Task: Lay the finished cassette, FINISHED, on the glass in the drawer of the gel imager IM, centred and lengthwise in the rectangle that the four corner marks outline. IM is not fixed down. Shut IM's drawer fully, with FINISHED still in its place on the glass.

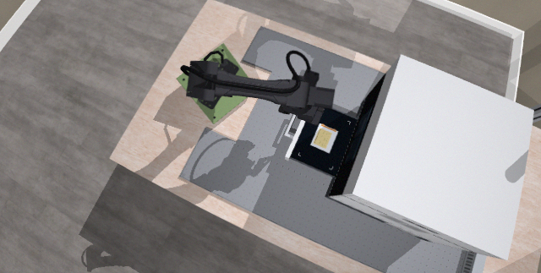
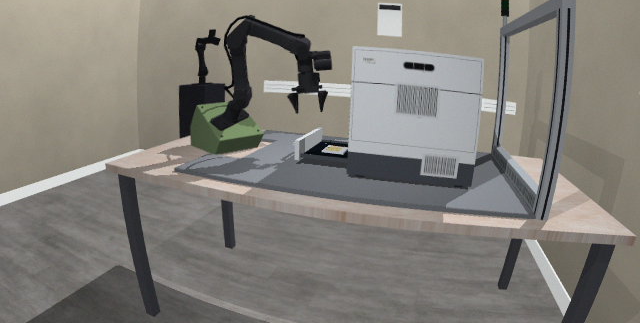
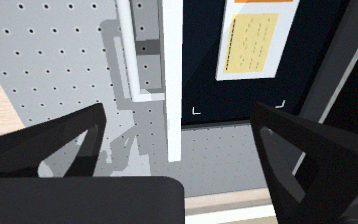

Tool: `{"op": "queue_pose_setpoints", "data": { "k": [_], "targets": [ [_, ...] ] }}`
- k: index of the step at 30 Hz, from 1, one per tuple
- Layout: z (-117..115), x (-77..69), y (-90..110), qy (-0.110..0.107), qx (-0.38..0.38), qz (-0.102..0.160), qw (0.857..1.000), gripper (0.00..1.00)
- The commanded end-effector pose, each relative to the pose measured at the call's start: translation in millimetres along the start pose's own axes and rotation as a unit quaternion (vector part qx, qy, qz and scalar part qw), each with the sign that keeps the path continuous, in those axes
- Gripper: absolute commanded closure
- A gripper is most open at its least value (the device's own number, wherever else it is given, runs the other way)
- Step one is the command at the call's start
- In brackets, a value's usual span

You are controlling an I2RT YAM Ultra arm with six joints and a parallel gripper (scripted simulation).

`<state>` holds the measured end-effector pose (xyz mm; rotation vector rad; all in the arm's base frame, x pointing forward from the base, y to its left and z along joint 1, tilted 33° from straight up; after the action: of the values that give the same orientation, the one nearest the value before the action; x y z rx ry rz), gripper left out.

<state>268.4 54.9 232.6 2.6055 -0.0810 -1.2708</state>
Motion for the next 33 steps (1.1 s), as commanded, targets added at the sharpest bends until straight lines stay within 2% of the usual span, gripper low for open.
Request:
{"op": "queue_pose_setpoints", "data": {
  "k": [1, 2, 3, 12, 16, 17, 19, 20, 21, 24, 30, 32, 33],
  "targets": [
    [-2, -4.4, 0, 0.007, 0.004, -0.003, 1.0, 0.0],
    [-2, -4.4, 0, 0.007, 0.004, -0.003, 1.0, 0.0],
    [11, -6.7, 0, 0.001, 0.017, 0.001, 1.0, 0.65],
    [49, -25.9, -5, -0.008, 0.165, 0.011, 0.986, 0.65],
    [51, -32.0, -8, -0.008, 0.199, 0.012, 0.98, 0.65],
    [63, -31.3, -7, -0.012, 0.213, 0.015, 0.977, 0.65],
    [72, -35.4, -8, -0.014, 0.245, 0.017, 0.969, 0.65],
    [67, -42.7, -8, -0.007, 0.269, 0.01, 0.963, 0.65],
    [65, -39.8, -12, -0.015, 0.279, 0.018, 0.96, 0.65],
    [65, -39.8, -12, -0.018, 0.326, 0.021, 0.945, 0.65],
    [64, -39.7, -12, -0.025, 0.418, 0.027, 0.908, 0.65],
    [64, -39.7, -12, -0.025, 0.418, 0.027, 0.908, 0.65],
    [64, -39.7, -12, -0.026, 0.433, 0.028, 0.9, 0.65]
  ]
}}
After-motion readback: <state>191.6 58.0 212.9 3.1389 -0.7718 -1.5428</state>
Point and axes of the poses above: the point where the finger pads meet when closed, its own x axis out along the fingers, its own z axis across the jaws, y = z × x, the point moved 1 cm from there along -x, back along the fingers, and after that the axes turned 1 degree about -x, right-handed, at the moved point
